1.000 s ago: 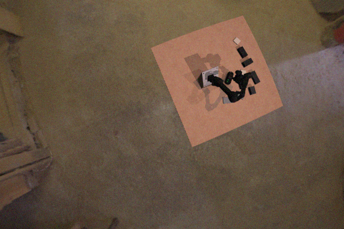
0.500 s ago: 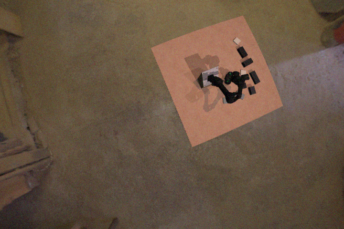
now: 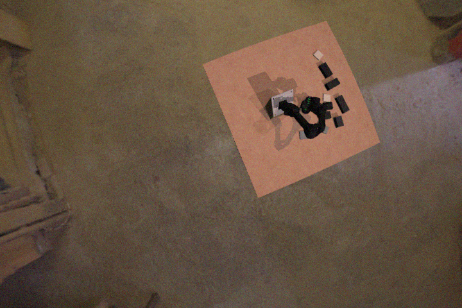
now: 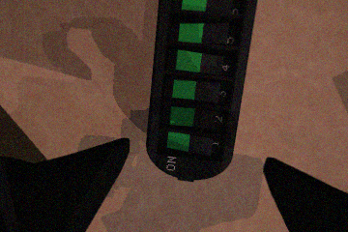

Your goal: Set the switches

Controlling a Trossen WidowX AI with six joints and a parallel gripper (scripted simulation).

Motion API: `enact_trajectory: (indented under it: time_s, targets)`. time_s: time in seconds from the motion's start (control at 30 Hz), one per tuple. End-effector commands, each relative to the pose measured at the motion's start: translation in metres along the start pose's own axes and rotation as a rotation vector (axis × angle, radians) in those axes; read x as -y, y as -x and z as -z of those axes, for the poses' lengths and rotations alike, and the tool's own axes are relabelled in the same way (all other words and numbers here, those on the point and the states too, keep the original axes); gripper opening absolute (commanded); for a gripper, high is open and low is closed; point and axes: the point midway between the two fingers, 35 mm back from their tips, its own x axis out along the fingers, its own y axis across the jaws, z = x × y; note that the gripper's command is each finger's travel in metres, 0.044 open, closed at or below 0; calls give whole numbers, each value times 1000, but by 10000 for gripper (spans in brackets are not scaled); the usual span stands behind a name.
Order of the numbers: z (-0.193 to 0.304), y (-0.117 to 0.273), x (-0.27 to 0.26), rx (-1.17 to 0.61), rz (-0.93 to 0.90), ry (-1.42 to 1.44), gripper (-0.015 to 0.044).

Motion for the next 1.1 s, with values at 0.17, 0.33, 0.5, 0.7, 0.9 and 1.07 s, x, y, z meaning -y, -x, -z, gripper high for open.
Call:
enact_trajectory:
  time_s: [0.17,0.33,0.5,0.7,0.9,1.07]
  targets:
    - [4,-17,-4,-2,-7,8,440]
    - [7,-24,-4,-3,-4,8,440]
    - [7,-27,-4,-4,-3,8,387]
    - [7,-27,-4,-4,-3,8,348]
    - [7,-27,-4,-4,-3,8,327]
    - [7,-26,-4,-4,-3,8,327]
